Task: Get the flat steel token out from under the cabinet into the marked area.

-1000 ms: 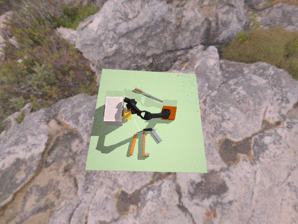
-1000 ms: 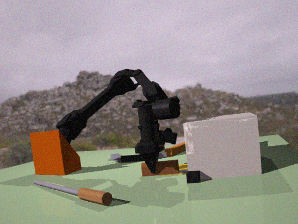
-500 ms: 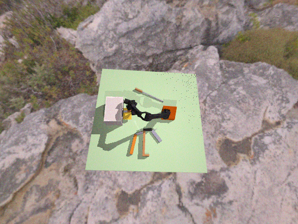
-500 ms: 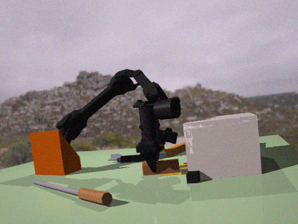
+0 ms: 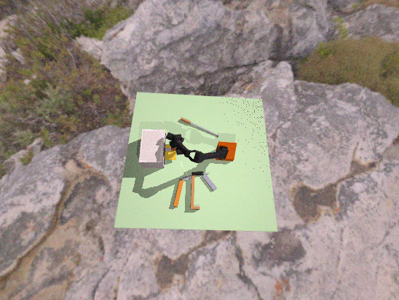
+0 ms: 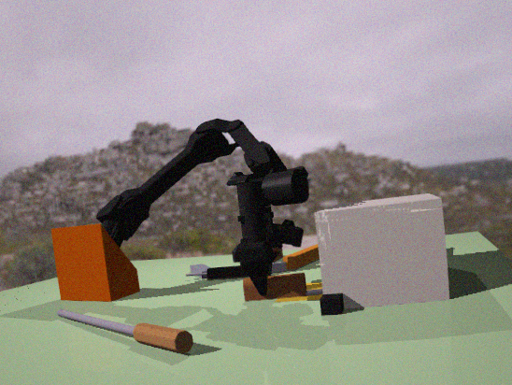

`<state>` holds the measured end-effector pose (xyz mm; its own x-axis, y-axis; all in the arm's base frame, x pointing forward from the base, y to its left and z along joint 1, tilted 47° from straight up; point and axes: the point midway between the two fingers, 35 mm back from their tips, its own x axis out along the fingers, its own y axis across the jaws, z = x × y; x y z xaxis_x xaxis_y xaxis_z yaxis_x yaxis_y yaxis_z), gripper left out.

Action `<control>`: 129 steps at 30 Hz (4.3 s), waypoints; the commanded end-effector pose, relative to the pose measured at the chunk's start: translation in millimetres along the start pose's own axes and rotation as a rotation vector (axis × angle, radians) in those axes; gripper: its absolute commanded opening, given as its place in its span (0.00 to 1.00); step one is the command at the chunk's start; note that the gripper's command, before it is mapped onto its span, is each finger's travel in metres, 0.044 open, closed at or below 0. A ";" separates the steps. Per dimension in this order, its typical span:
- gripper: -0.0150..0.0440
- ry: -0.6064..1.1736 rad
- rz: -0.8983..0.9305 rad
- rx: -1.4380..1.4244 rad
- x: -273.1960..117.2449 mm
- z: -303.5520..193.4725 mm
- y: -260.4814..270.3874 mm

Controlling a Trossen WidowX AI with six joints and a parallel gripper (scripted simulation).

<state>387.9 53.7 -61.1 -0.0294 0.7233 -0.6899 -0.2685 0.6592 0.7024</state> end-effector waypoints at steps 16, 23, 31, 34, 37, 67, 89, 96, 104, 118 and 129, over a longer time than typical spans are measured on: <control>0.25 -0.001 0.008 -0.001 1.0 -21.3 -0.4; 0.25 -0.001 0.008 -0.001 1.1 -28.7 -0.7; 0.25 0.000 0.008 -0.001 1.2 -37.3 -0.9; 0.25 0.000 0.008 -0.001 1.2 -40.5 -1.0; 0.25 0.000 0.008 0.000 1.3 -43.9 -1.0; 0.25 0.001 0.007 0.001 1.5 -78.6 -1.6; 0.25 0.002 0.007 0.002 1.7 -106.4 -2.4; 0.25 0.002 0.007 0.002 1.7 -115.9 -2.7; 0.25 0.003 0.007 0.002 1.7 -127.0 -3.2; 0.25 0.004 0.006 0.003 1.7 -147.6 -4.4; 0.25 0.004 0.006 0.004 1.8 -165.6 -5.6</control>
<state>239.1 18.2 -93.3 -0.0305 0.7254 -0.6877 -0.2672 0.6570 0.7049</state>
